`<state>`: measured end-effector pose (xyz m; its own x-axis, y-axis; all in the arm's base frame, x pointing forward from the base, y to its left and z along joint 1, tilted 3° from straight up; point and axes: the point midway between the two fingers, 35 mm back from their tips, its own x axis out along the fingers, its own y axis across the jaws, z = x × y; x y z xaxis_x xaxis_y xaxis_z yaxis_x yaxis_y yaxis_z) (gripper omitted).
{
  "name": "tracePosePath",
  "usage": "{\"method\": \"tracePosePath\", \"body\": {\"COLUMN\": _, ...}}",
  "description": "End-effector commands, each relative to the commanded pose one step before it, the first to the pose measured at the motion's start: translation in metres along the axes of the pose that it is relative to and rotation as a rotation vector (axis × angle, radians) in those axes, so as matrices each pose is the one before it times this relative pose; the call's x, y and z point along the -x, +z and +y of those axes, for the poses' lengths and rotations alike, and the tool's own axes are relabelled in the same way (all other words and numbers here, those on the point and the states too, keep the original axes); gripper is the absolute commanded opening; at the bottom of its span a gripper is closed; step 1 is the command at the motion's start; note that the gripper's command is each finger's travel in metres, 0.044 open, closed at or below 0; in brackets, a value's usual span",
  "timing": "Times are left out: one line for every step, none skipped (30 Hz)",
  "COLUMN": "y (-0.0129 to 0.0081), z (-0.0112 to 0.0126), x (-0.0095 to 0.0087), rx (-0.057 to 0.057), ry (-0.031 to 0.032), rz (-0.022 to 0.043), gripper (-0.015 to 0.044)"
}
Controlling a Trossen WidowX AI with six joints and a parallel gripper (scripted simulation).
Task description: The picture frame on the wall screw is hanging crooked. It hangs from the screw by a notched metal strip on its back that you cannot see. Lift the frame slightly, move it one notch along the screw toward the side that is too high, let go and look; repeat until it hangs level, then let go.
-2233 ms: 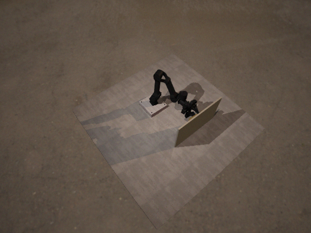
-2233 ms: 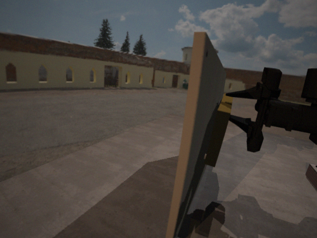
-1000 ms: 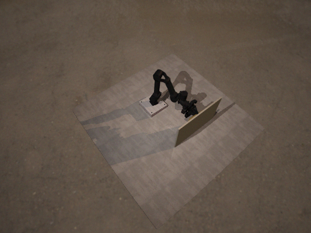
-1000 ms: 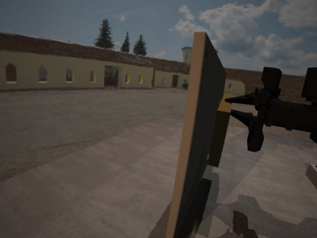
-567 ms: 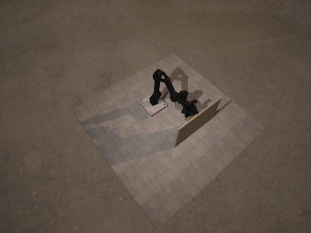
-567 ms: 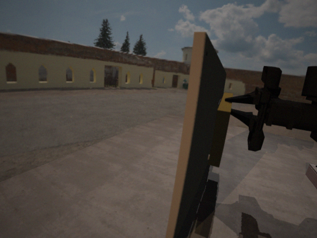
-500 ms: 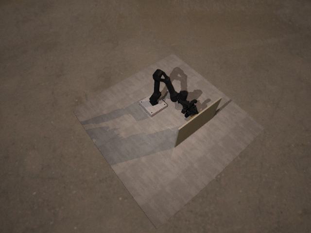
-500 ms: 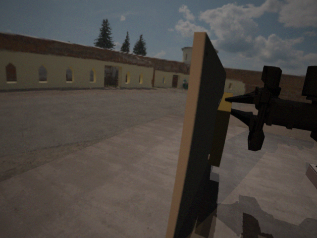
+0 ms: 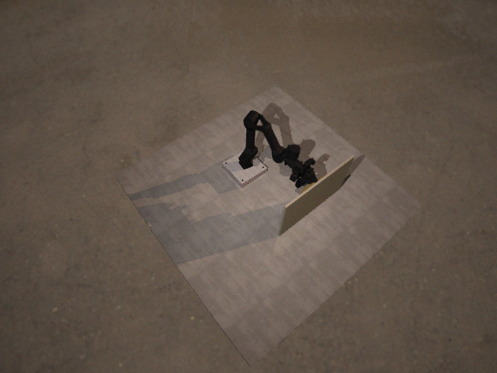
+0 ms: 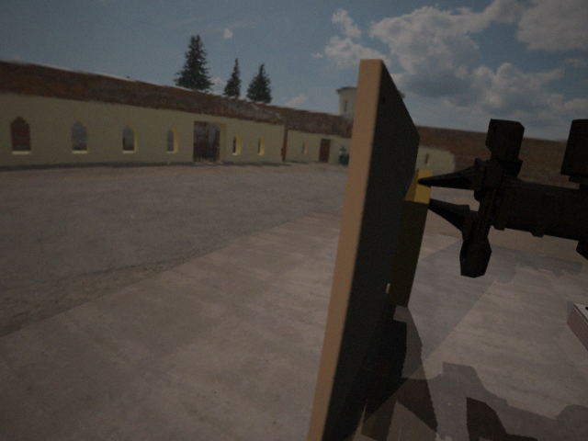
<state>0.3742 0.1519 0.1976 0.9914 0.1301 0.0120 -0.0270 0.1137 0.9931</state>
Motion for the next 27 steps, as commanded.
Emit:
{"method": "tracePosePath", "body": {"y": 0.00024, "z": 0.00243, "x": -0.00042, "rx": -0.0081, "ry": 0.00943, "rz": -0.00118, "gripper": 0.0}}
{"method": "tracePosePath", "body": {"y": 0.00004, "z": 0.00016, "x": 0.0, "rx": 0.0, "ry": 0.0, "rz": 0.0, "gripper": 0.0}}
{"method": "tracePosePath", "body": {"y": 0.00013, "z": 0.00022, "x": 0.0, "rx": 0.0, "ry": 0.0, "rz": 0.0, "gripper": 0.0}}
{"method": "tracePosePath", "body": {"y": 0.00002, "z": -0.00008, "x": 0.0, "rx": 0.0, "ry": 0.0, "rz": 0.0, "gripper": 0.0}}
{"method": "tracePosePath", "body": {"y": 0.00005, "z": -0.00017, "x": 0.0, "rx": 0.0, "ry": 0.0, "rz": 0.0, "gripper": 0.0}}
{"method": "tracePosePath", "body": {"y": 0.00017, "z": -0.00009, "x": 0.0, "rx": 0.0, "ry": 0.0, "rz": 0.0, "gripper": 0.0}}
{"method": "tracePosePath", "body": {"y": 0.00005, "z": 0.00009, "x": 0.0, "rx": 0.0, "ry": 0.0, "rz": 0.0, "gripper": 0.0}}
{"method": "tracePosePath", "body": {"y": 0.00009, "z": 0.00013, "x": 0.0, "rx": 0.0, "ry": 0.0, "rz": 0.0, "gripper": 0.0}}
{"method": "tracePosePath", "body": {"y": 0.00017, "z": 0.00019, "x": 0.0, "rx": 0.0, "ry": 0.0, "rz": 0.0, "gripper": 0.0}}
{"method": "tracePosePath", "body": {"y": 0.00005, "z": -0.00005, "x": 0.0, "rx": 0.0, "ry": 0.0, "rz": 0.0, "gripper": 0.0}}
{"method": "tracePosePath", "body": {"y": 0.00003, "z": -0.00014, "x": 0.0, "rx": 0.0, "ry": 0.0, "rz": 0.0, "gripper": 0.0}}
{"method": "tracePosePath", "body": {"y": 0.00005, "z": -0.00021, "x": 0.0, "rx": 0.0, "ry": 0.0, "rz": 0.0, "gripper": 0.0}}
{"method": "tracePosePath", "body": {"y": 0.00014, "z": -0.00026, "x": 0.0, "rx": 0.0, "ry": 0.0, "rz": 0.0, "gripper": 0.0}}
{"method": "tracePosePath", "body": {"y": 0.00006, "z": 0.00007, "x": 0.0, "rx": 0.0, "ry": 0.0, "rz": 0.0, "gripper": 0.0}}
{"method": "tracePosePath", "body": {"y": 0.0001, "z": 0.00017, "x": 0.0, "rx": 0.0, "ry": 0.0, "rz": 0.0, "gripper": 0.0}}
{"method": "tracePosePath", "body": {"y": 0.00014, "z": 0.00019, "x": 0.0, "rx": 0.0, "ry": 0.0, "rz": 0.0, "gripper": 0.0}}
{"method": "tracePosePath", "body": {"y": 0.00014, "z": -0.00005, "x": 0.0, "rx": 0.0, "ry": 0.0, "rz": 0.0, "gripper": 0.0}}
{"method": "tracePosePath", "body": {"y": 0.00005, "z": -0.00016, "x": 0.0, "rx": 0.0, "ry": 0.0, "rz": 0.0, "gripper": 0.0}}
{"method": "tracePosePath", "body": {"y": 0.00008, "z": -0.00026, "x": 0.0, "rx": 0.0, "ry": 0.0, "rz": 0.0, "gripper": 0.0}}
{"method": "tracePosePath", "body": {"y": 0.00016, "z": -0.00027, "x": 0.0, "rx": 0.0, "ry": 0.0, "rz": 0.0, "gripper": 0.0}}
{"method": "tracePosePath", "body": {"y": 0.00024, "z": -0.00016, "x": 0.0, "rx": 0.0, "ry": 0.0, "rz": 0.0, "gripper": 0.0}}
{"method": "tracePosePath", "body": {"y": 0.00013, "z": -0.00025, "x": 0.0, "rx": 0.0, "ry": 0.0, "rz": 0.0, "gripper": 0.0}}
{"method": "tracePosePath", "body": {"y": 0.00019, "z": -0.00002, "x": 0.0, "rx": 0.0, "ry": 0.0, "rz": 0.0, "gripper": 0.0}}
{"method": "tracePosePath", "body": {"y": 0.00002, "z": 0.0001, "x": 0.0, "rx": 0.0, "ry": 0.0, "rz": 0.0, "gripper": 0.0}}
{"method": "tracePosePath", "body": {"y": 0.00004, "z": 0.00021, "x": 0.0, "rx": 0.0, "ry": 0.0, "rz": 0.0, "gripper": 0.0}}
{"method": "tracePosePath", "body": {"y": 0.00006, "z": 0.00025, "x": 0.0, "rx": 0.0, "ry": 0.0, "rz": 0.0, "gripper": 0.0}}
{"method": "tracePosePath", "body": {"y": 0.00011, "z": 0.00032, "x": 0.0, "rx": 0.0, "ry": 0.0, "rz": 0.0, "gripper": 0.0}}
